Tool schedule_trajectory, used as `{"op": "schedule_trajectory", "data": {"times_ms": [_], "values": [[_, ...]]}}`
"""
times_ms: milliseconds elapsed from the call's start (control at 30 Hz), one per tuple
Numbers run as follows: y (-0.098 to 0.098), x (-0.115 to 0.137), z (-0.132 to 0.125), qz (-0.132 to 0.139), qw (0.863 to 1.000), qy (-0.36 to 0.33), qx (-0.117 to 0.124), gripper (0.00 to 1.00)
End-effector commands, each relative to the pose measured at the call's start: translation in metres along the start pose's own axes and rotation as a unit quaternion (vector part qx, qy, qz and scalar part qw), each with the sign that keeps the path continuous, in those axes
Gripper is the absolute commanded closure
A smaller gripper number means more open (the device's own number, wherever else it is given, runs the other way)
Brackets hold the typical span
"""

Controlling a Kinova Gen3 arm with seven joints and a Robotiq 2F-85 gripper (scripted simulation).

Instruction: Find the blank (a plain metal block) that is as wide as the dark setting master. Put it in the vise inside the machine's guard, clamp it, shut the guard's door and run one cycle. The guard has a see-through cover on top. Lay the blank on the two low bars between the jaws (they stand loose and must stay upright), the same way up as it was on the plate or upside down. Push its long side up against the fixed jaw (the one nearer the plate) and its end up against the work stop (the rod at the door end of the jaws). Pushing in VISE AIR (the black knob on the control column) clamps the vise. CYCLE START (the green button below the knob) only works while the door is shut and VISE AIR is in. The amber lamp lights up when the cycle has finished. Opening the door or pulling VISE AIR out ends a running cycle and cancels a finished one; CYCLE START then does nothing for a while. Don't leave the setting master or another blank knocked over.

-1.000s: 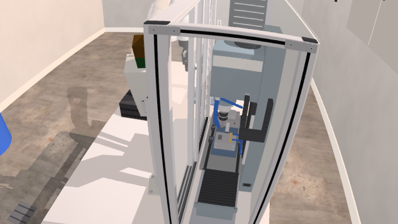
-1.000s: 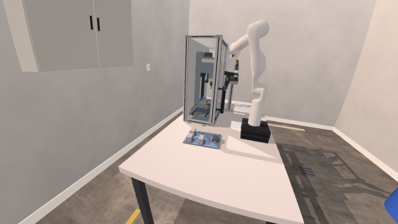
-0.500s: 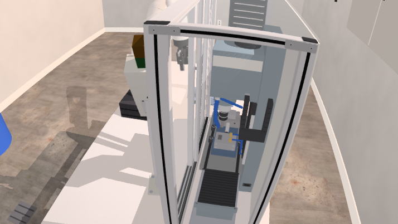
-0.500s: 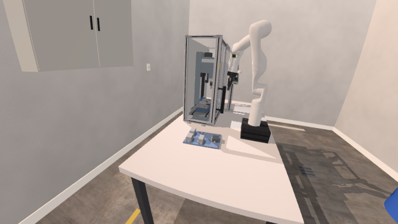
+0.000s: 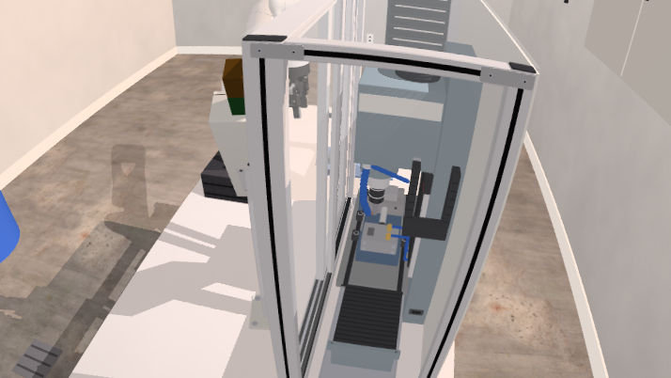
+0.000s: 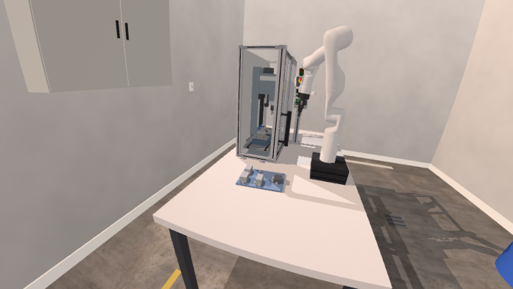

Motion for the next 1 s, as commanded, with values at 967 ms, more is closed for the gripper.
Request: {"op": "schedule_trajectory", "data": {"times_ms": [967], "values": [[0.061,0.002,0.000,0.052,0.999,0.000,-0.005,0.20]]}}
Point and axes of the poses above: the point where the finger pads meet when closed, its own y axis back along the fingers, its own z axis across the jaws, x = y × z, the point moved 8 cm from there along y, back along the fingers, and after that the axes turned 6 degrees about y, right-handed, at the moved point
